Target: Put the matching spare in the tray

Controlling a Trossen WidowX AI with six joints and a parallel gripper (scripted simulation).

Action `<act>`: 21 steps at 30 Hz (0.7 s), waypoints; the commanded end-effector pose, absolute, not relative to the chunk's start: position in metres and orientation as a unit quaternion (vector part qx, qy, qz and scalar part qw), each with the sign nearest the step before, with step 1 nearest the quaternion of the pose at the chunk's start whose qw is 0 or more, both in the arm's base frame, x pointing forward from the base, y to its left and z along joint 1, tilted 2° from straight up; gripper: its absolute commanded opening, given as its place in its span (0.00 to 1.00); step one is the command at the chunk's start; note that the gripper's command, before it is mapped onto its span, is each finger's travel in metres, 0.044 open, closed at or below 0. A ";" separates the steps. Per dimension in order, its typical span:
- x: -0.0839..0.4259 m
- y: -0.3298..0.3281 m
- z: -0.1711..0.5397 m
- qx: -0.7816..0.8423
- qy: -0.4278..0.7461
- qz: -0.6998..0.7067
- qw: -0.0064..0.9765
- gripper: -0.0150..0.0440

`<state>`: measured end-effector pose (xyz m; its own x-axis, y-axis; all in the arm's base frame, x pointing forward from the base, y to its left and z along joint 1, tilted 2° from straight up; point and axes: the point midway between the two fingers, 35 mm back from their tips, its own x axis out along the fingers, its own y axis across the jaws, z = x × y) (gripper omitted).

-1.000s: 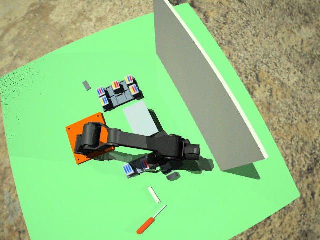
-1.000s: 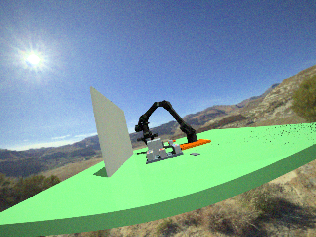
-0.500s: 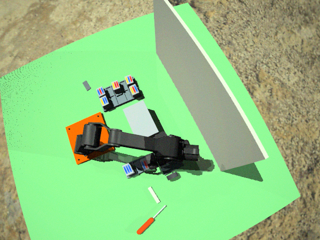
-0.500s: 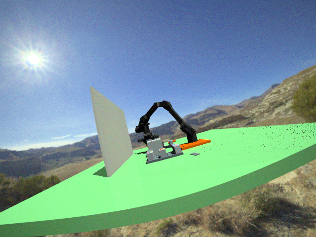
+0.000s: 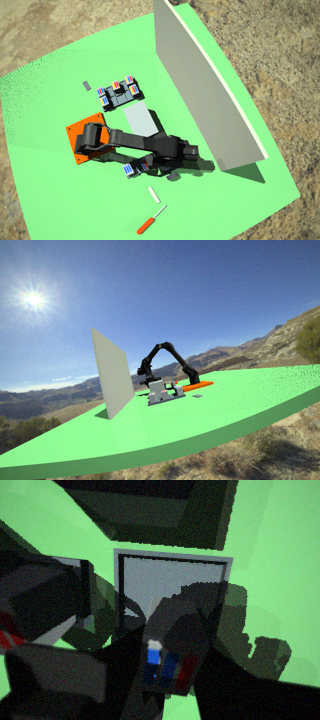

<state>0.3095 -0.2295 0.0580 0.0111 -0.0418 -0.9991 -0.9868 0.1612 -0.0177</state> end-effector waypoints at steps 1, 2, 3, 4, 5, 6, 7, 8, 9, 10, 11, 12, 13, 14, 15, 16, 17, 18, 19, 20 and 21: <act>0.310 -0.230 0.058 -0.472 0.545 0.444 0.532 0.61; 0.310 -0.230 0.058 -0.472 0.545 0.444 0.532 0.65; 0.310 -0.230 0.058 -0.472 0.545 0.444 0.532 0.70; 0.310 -0.230 0.058 -0.472 0.545 0.444 0.532 0.74; 0.310 -0.230 0.058 -0.472 0.545 0.444 0.532 0.79; 0.310 -0.230 0.058 -0.472 0.545 0.444 0.532 0.83; 0.310 -0.230 0.058 -0.472 0.545 0.444 0.532 0.88; 0.310 -0.230 0.058 -0.472 0.545 0.444 0.532 0.92; 0.310 -0.230 0.058 -0.472 0.545 0.444 0.532 0.97; 0.310 -0.230 0.060 -0.472 0.545 0.444 0.532 1.00; 0.311 -0.230 0.067 -0.472 0.545 0.444 0.532 1.00; 0.312 -0.231 0.077 -0.472 0.545 0.444 0.532 1.00; 0.313 -0.231 0.091 -0.472 0.545 0.444 0.532 1.00; 0.313 -0.231 0.105 -0.472 0.545 0.444 0.532 1.00; 0.313 -0.230 0.118 -0.472 0.545 0.444 0.532 1.00; 0.312 -0.229 0.132 -0.473 0.545 0.444 0.531 1.00; 0.311 -0.228 0.146 -0.473 0.545 0.444 0.531 1.00; 0.309 -0.226 0.156 -0.473 0.545 0.444 0.531 1.00; 0.308 -0.225 0.163 -0.473 0.545 0.444 0.531 1.00; 0.308 -0.225 0.165 -0.473 0.545 0.444 0.531 1.00; 0.308 -0.225 0.165 -0.473 0.545 0.444 0.531 1.00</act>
